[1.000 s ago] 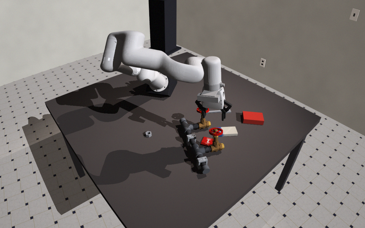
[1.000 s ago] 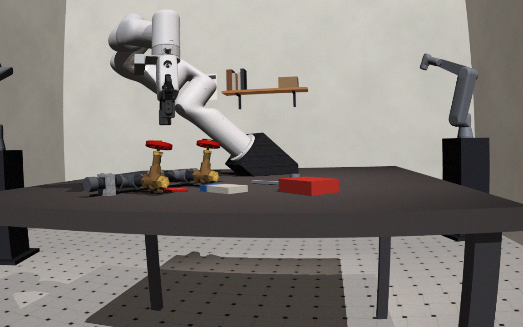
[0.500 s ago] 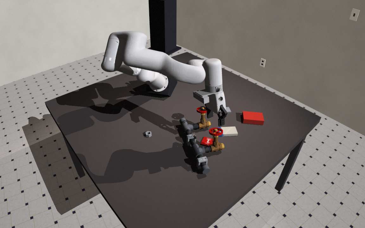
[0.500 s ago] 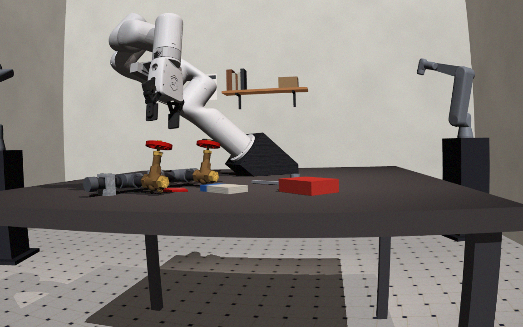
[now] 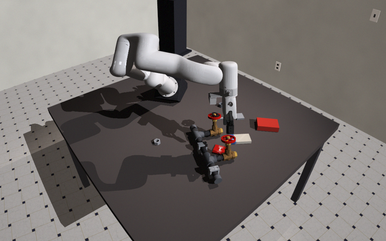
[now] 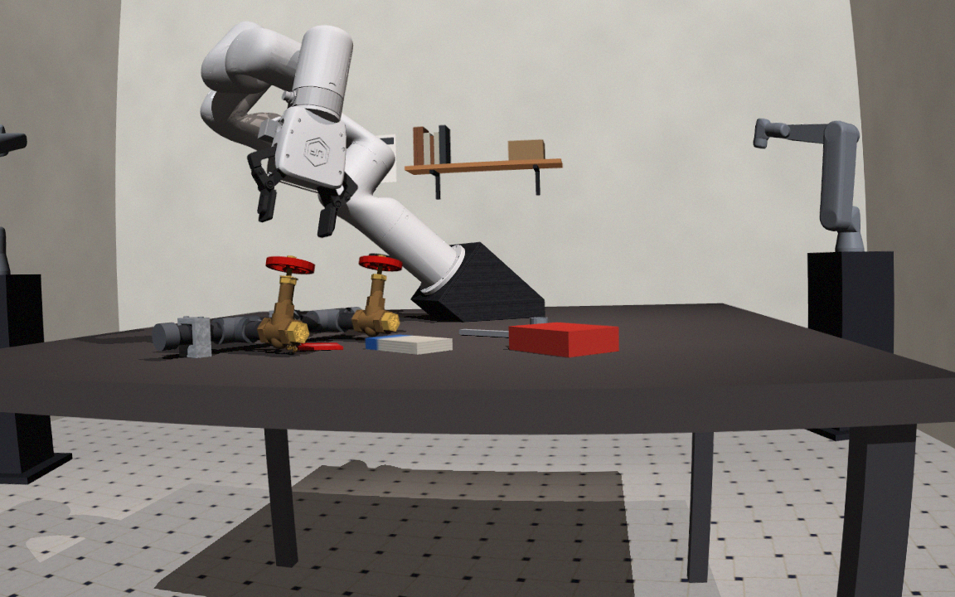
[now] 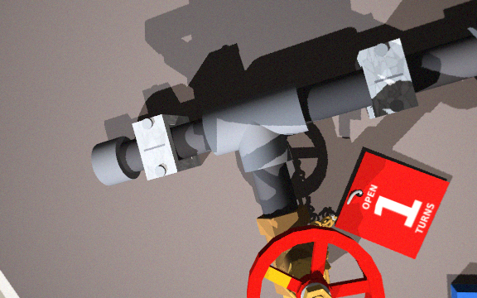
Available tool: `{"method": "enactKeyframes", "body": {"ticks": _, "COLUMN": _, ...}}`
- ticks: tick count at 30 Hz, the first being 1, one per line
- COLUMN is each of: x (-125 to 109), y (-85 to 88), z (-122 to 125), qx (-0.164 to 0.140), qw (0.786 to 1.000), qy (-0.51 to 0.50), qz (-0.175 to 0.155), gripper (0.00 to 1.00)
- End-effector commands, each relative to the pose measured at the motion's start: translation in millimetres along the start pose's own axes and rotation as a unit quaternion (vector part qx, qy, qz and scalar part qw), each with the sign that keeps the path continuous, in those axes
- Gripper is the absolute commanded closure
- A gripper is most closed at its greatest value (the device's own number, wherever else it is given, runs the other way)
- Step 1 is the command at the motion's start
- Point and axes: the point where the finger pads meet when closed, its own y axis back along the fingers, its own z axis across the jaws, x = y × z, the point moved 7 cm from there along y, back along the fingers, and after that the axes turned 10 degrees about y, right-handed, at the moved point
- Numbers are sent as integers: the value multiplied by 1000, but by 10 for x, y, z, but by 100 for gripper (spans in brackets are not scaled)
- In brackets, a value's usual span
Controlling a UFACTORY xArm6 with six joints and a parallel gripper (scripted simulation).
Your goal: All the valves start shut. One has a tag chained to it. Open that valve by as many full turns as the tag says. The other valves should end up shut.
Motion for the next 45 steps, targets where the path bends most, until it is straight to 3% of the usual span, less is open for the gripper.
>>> {"method": "enactKeyframes", "body": {"ticks": 1, "x": -3, "y": 9, "z": -9, "qx": 2, "qw": 1000, "qy": -3, "qz": 1, "gripper": 0}}
{"method": "enactKeyframes", "body": {"ticks": 13, "x": -5, "y": -50, "z": -9, "qx": 1, "qw": 1000, "qy": -3, "qz": 1, "gripper": 0}}
{"method": "enactKeyframes", "body": {"ticks": 37, "x": -8, "y": -515, "z": -5, "qx": 1, "qw": 1000, "qy": -3, "qz": 1, "gripper": 0}}
{"method": "enactKeyframes", "body": {"ticks": 45, "x": -9, "y": -584, "z": -4, "qx": 1, "qw": 1000, "qy": -3, "qz": 1, "gripper": 0}}
